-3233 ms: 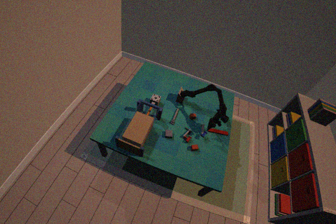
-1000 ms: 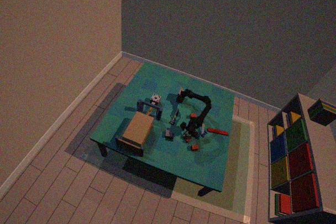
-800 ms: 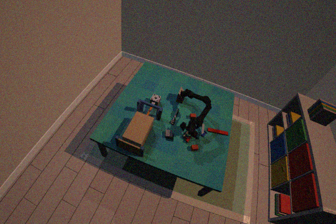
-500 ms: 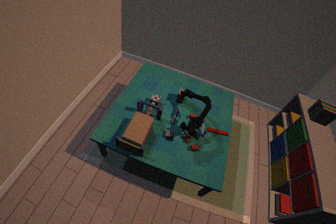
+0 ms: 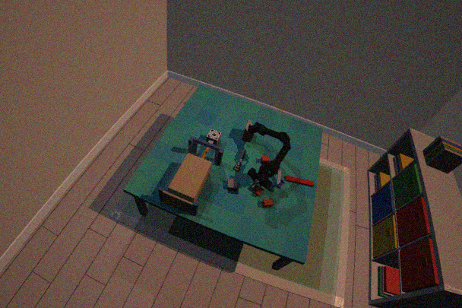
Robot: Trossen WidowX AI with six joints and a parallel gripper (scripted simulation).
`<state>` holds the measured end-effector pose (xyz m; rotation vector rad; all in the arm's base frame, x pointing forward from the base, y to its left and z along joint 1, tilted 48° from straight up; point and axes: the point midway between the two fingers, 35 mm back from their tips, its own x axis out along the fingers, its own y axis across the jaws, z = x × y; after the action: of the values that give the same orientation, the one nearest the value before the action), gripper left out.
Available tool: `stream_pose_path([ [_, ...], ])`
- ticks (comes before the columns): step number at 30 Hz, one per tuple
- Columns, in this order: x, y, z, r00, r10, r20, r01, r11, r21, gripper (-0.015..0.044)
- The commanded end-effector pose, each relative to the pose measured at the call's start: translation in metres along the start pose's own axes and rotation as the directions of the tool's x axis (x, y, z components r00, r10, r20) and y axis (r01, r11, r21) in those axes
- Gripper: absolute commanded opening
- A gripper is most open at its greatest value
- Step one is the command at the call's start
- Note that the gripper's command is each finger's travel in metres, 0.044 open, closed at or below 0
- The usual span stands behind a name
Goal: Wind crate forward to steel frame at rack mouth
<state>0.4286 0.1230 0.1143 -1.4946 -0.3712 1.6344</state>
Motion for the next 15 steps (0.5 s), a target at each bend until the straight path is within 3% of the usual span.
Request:
stream_pose_path([
  [1, -0.0002, -0.0002, 0.0002, 1.0, 0.0, 0.001, 0.0, 1.0, -0.001, 0.0227],
  [15, -0.0002, -0.0002, 0.0002, 1.0, 0.0, 0.001, 0.0, 1.0, -0.001, 0.0134],
])
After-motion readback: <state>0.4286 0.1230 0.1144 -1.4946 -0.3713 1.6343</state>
